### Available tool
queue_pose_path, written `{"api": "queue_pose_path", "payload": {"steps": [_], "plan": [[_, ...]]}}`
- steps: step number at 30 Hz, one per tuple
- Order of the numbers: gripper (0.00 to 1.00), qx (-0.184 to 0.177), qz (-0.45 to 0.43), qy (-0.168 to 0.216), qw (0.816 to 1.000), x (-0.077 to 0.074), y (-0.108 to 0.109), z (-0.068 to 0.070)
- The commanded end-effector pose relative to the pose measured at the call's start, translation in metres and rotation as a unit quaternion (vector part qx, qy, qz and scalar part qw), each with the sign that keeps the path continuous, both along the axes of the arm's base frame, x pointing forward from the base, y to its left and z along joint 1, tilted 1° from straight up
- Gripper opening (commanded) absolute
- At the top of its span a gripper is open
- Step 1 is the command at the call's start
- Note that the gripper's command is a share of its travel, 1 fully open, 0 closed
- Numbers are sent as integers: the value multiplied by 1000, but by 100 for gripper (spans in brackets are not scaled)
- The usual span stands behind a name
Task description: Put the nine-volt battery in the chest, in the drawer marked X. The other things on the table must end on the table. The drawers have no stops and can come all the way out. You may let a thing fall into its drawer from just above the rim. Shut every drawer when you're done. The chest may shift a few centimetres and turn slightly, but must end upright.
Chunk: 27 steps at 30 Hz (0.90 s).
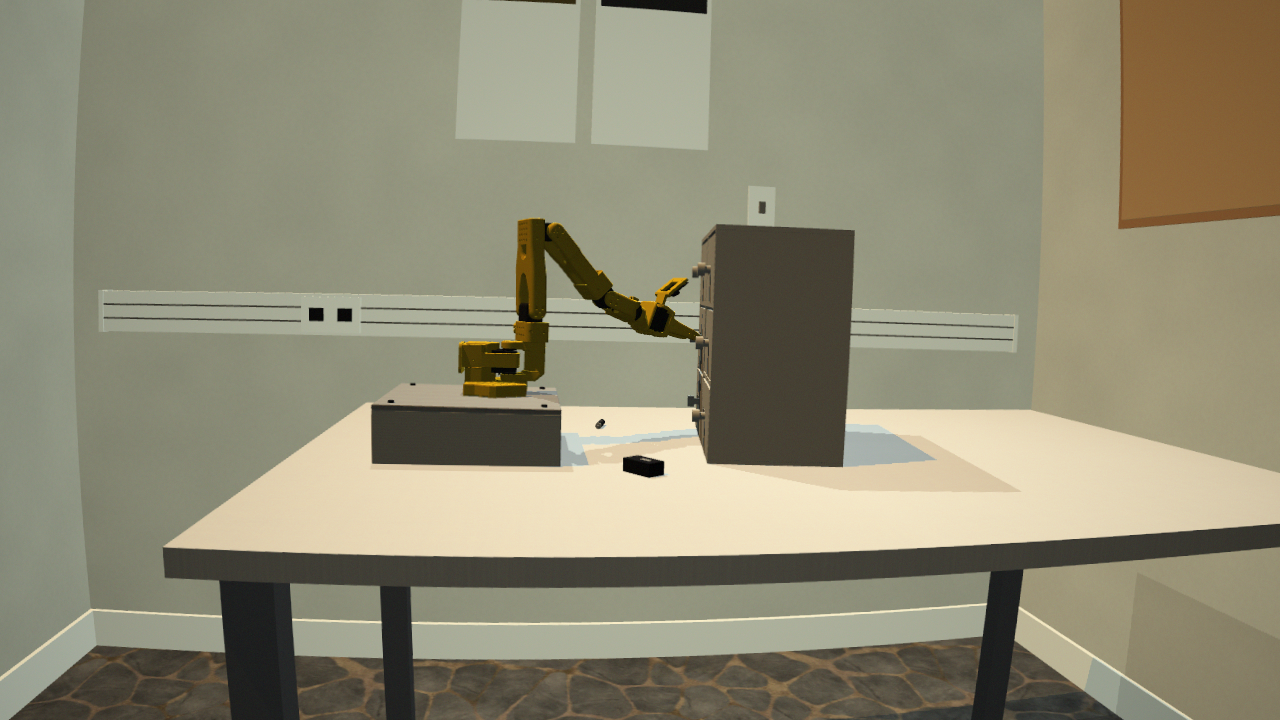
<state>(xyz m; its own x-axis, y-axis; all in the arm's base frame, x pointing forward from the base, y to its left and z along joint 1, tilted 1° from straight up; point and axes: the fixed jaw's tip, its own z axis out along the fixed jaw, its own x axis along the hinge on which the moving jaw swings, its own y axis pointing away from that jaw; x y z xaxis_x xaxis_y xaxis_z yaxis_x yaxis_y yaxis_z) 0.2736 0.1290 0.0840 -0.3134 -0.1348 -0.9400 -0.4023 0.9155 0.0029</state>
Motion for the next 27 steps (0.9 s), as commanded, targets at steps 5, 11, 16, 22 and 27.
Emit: {"api": "queue_pose_path", "payload": {"steps": [5,11,16,22,27], "plan": [[21,5,-5,-3,1000,3,-1,1],[21,5,-7,-3,1000,4,-2,1],[21,5,-8,-3,1000,5,-2,0],[21,5,-9,-3,1000,6,-2,0],[21,5,-9,-3,1000,6,-2,0]]}}
